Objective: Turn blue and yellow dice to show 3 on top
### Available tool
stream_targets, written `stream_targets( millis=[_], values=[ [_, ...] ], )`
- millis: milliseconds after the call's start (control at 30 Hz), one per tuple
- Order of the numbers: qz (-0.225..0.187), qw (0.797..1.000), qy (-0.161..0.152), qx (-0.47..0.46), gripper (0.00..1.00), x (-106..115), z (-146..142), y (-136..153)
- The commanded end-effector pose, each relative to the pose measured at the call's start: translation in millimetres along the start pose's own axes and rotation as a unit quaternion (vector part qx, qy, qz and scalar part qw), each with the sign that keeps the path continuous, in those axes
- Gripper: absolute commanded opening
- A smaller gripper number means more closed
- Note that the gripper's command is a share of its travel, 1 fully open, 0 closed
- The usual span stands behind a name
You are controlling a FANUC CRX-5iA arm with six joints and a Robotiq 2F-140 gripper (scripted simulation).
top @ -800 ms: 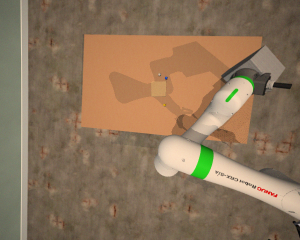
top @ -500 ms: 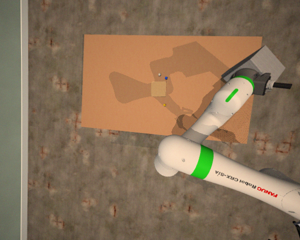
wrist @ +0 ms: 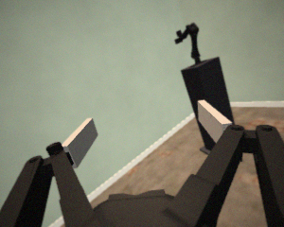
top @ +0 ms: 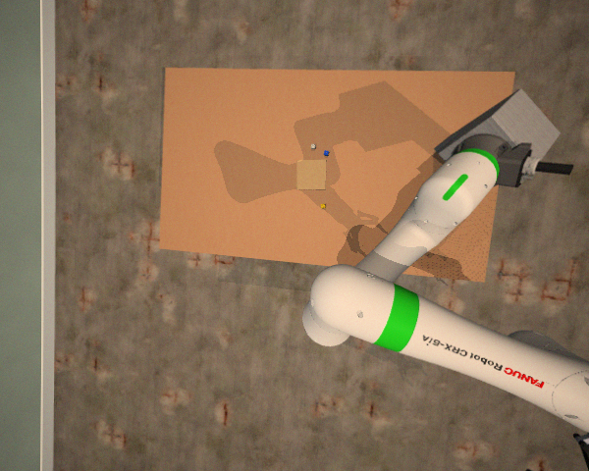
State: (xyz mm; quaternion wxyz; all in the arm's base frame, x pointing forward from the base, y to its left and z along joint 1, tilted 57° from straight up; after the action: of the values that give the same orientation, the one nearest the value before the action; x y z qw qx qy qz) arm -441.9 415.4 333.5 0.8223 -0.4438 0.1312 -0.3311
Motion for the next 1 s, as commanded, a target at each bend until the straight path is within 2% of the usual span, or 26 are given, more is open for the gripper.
stream_targets(
  millis=[0, 233, 300, 433, 533, 633, 667, 700, 767, 800, 867, 900, 933, 967],
  values=[
    [-0.005, 1.0, 0.001, -0.005, 1.0, -1.1, 6.3, 4.3],
    [-0.04, 0.999, 0.007, -0.036, 1.0, -4.3, 48.6, 35.7],
    [-0.04, 0.999, 0.007, -0.036, 1.0, -4.3, 48.6, 35.7],
    [-0.078, 0.994, 0.017, -0.071, 1.0, -0.8, 94.3, 70.5],
    [-0.09, 0.992, 0.021, -0.082, 1.0, 1.7, 108.4, 81.4],
    [-0.116, 0.987, 0.03, -0.107, 1.0, 9.8, 139.5, 105.8],
    [-0.116, 0.987, 0.03, -0.107, 1.0, 9.8, 139.5, 105.8],
    [-0.131, 0.983, 0.035, -0.121, 1.0, 15.7, 156.4, 119.3],
    [-0.131, 0.983, 0.035, -0.121, 1.0, 15.7, 156.4, 119.3],
    [-0.146, 0.979, 0.042, -0.136, 1.0, 23.1, 174.2, 133.6],
    [-0.146, 0.979, 0.042, -0.136, 1.0, 23.1, 174.2, 133.6],
    [-0.162, 0.974, 0.049, -0.152, 1.0, 32.2, 192.8, 148.7],
    [-0.162, 0.974, 0.049, -0.152, 1.0, 32.2, 192.8, 148.7],
    [-0.179, 0.967, 0.057, -0.169, 1.0, 43.2, 211.9, 164.4]
  ],
)
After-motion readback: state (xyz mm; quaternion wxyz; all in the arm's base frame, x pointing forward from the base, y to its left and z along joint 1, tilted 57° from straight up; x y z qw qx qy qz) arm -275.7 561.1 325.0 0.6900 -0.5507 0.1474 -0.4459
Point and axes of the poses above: the point where the finger pads meet when closed, its own x axis back along the fingers, its own z axis across the jaws, y = z × x, the point moved 10 cm from there along x, back along the fingers, and after that the axes turned 9 degrees about -x, right-handed, at the moved point
